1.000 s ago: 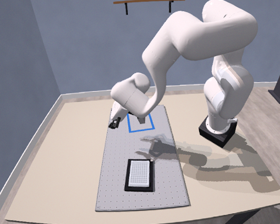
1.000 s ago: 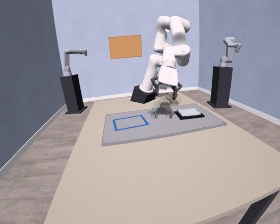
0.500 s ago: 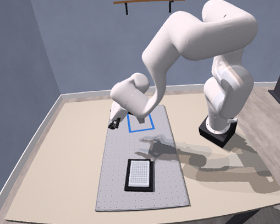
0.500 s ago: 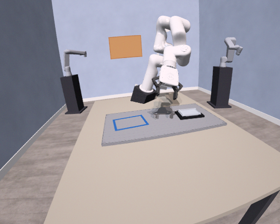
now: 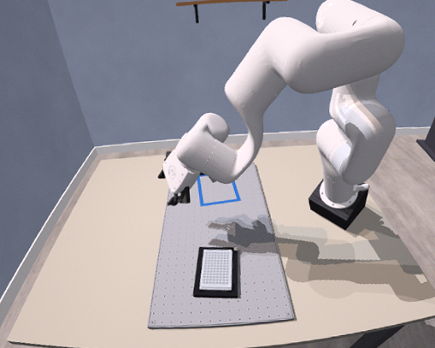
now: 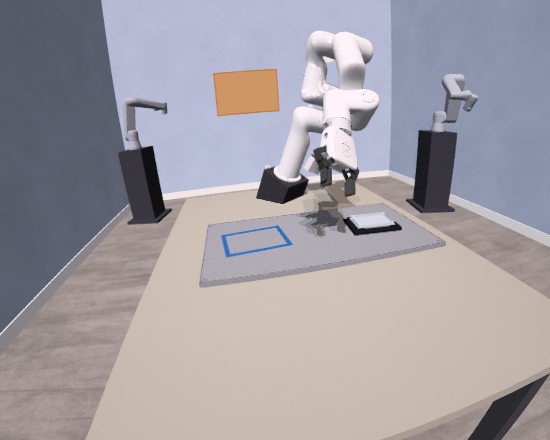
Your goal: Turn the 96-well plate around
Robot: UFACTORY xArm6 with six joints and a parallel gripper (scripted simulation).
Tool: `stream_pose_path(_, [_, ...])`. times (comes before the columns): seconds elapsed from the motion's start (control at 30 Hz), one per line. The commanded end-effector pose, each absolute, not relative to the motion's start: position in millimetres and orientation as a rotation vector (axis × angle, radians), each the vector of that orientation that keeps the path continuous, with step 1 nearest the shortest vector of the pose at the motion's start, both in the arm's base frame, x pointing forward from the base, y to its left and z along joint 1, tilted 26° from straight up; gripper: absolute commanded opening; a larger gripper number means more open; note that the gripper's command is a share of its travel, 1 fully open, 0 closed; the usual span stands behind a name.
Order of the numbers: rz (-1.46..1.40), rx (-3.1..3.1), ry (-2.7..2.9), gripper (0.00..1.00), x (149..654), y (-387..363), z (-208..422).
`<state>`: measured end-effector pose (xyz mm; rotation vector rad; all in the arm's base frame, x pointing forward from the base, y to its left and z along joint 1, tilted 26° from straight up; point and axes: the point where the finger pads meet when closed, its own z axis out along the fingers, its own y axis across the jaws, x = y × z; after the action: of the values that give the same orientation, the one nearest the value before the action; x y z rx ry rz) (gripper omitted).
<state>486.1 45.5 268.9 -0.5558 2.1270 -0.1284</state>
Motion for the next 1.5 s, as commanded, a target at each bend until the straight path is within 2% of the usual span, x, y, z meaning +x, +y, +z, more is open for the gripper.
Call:
stream_pose_path(0.0, [-0.168, -0.68, 2.078, 1.0, 490, 54, 275])
stream_pose_path(1.47, [-0.614, -1.94, 1.14, 1.0, 481, 137, 289])
